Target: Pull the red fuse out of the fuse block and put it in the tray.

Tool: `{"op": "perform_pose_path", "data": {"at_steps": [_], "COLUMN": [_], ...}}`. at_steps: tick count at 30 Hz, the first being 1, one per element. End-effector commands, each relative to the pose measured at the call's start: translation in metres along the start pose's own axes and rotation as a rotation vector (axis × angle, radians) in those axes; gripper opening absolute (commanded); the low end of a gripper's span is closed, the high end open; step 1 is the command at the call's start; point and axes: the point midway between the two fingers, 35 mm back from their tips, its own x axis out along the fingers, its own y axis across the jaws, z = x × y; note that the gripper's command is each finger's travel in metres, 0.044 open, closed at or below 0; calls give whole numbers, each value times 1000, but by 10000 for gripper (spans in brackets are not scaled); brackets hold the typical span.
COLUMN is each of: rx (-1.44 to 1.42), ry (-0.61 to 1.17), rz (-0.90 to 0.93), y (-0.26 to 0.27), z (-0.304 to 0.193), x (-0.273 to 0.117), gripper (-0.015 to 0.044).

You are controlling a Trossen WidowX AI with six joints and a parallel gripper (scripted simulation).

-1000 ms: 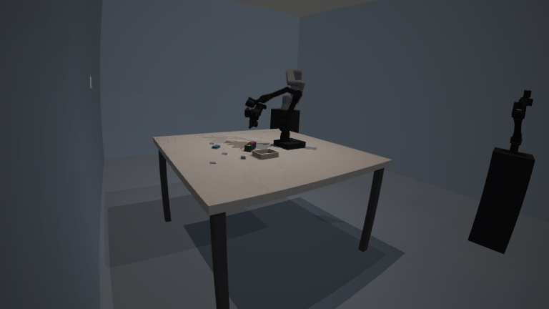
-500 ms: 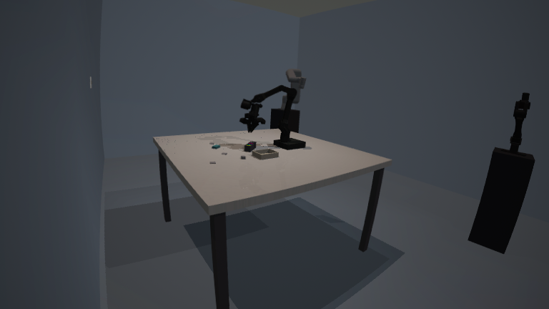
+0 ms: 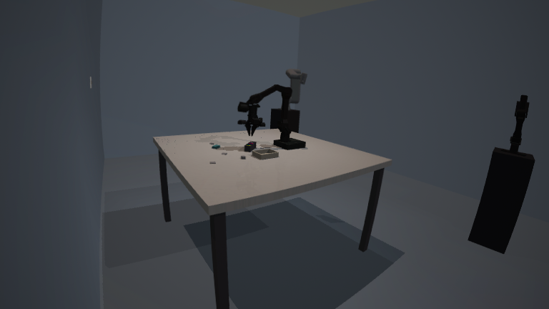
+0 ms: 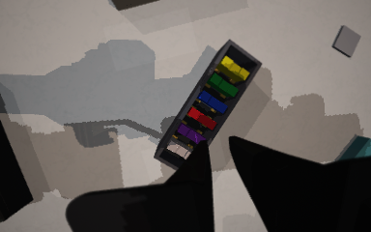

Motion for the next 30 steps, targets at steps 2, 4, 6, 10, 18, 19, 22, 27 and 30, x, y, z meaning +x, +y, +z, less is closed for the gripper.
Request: {"op": "perform_pose_path", "data": {"at_steps": [2,4,6,10,18,19,22,27,30], "rx": [-828,-828,-828,-828,-828,-828,-828,-828,-828], "ry": [99,99,99,99,99,99,99,99,99], "rz": [188,188,188,188,188,188,188,188,188], "y": [-5,-4,-4,-4,-4,-4,-4,-3,-3], "z": [13,14,14,14,14,14,14,13,13], "x": [15,16,16,16,17,17,20,25,28], "gripper": [73,73,73,73,73,73,73,73,73]}}
